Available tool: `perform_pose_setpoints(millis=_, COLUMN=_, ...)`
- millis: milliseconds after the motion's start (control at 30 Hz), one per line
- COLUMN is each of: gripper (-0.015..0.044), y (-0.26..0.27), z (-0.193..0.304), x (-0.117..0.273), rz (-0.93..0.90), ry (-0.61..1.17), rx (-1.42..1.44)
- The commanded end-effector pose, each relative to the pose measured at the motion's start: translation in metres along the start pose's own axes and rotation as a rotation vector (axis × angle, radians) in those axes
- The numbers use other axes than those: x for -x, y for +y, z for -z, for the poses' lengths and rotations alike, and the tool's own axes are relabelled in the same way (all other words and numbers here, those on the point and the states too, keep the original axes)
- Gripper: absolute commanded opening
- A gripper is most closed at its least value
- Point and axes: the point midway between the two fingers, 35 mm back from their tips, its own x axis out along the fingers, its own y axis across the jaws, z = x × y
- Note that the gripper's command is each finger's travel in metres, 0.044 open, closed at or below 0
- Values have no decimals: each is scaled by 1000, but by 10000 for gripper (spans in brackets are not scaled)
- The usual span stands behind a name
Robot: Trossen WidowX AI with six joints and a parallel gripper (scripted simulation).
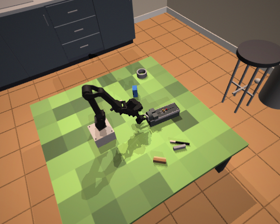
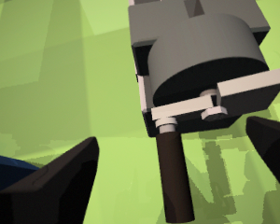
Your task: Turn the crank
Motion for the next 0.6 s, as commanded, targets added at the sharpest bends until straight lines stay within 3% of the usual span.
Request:
perform_pose_setpoints(millis=0, gripper=440, y=1, z=7, x=-4, rz=-2, ry=6, rx=-6)
perform_pose_setpoints(millis=567, gripper=440, y=2, z=28, x=-19, rz=-2, ry=7, rx=-7)
